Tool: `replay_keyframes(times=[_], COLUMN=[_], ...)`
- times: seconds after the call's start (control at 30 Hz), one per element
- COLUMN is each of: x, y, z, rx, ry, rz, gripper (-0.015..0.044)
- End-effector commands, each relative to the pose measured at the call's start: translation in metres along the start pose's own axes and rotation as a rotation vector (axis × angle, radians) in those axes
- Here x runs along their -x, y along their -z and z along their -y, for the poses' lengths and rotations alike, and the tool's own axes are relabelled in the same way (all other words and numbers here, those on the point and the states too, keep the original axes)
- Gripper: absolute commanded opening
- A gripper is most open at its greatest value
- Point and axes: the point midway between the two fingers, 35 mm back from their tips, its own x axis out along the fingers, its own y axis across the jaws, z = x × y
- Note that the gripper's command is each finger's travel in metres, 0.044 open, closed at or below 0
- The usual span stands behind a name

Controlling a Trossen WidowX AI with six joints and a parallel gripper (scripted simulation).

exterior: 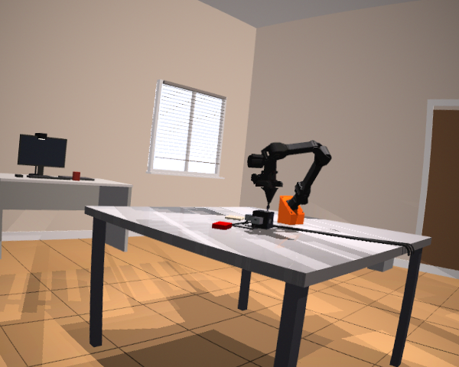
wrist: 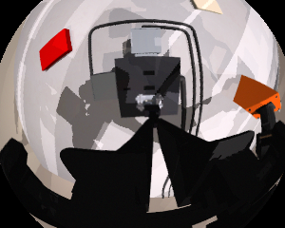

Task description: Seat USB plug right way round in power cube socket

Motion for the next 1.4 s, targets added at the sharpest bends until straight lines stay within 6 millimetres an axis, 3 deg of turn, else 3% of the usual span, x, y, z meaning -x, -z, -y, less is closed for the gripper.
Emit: replay_keyframes(times=[0.0, 1.37], x=[-0.0005, -0.0054], y=[0.0, -0.0004], z=[-0.0004, -0.0004], rx=[-0.005, -0.005], ry=[-0.003, -0.003], rz=[-0.002, -0.002], gripper=[0.0, 0.0])
